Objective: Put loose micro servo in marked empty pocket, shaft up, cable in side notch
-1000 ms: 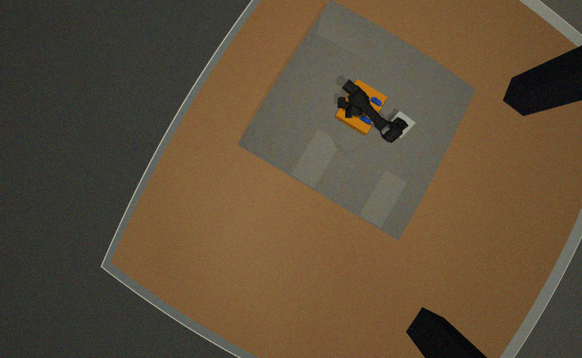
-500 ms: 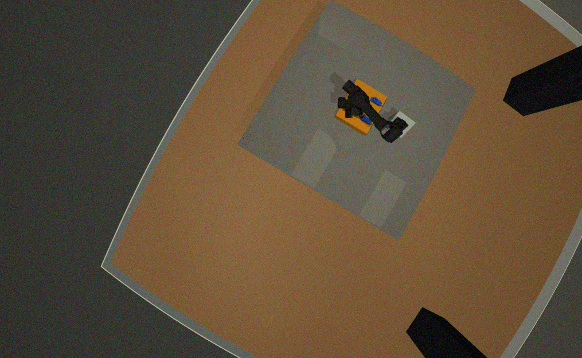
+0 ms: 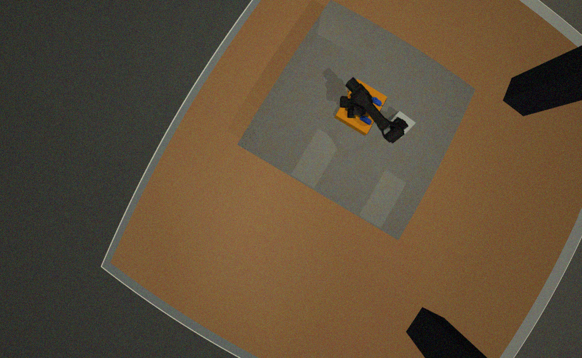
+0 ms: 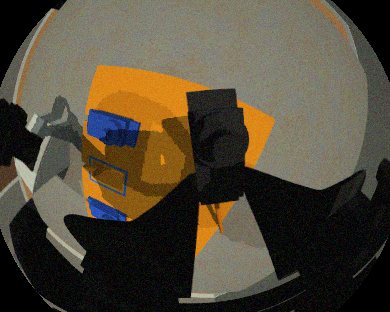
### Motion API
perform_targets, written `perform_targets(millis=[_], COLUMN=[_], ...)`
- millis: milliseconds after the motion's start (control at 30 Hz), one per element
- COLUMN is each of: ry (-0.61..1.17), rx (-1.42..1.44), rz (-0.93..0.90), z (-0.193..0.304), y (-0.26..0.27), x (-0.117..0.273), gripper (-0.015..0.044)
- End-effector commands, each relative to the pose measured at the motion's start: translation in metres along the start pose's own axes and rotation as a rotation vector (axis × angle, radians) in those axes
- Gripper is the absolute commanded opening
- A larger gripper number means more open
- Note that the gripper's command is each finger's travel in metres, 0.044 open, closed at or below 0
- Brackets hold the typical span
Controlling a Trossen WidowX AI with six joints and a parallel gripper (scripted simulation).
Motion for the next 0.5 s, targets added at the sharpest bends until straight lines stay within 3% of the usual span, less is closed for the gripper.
perform_targets(millis=[0,467], ry=[0.007,0.006], rx=[0.007,0.005], rz=[0.003,0.002], z=[-0.002,-0.02], y=[0.001,0.021], x=[0.004,0.003], gripper=[0.0,0.0])
Point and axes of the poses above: the point midway between the two fingers, 35 mm back from their tips, its own x axis back along the fingers, its own y axis across the jaws, z = x × y, the point moved 8 cm from there along x, back along the fingers, and after that the axes turned 5 degrees about x, right-handed, at the moved point
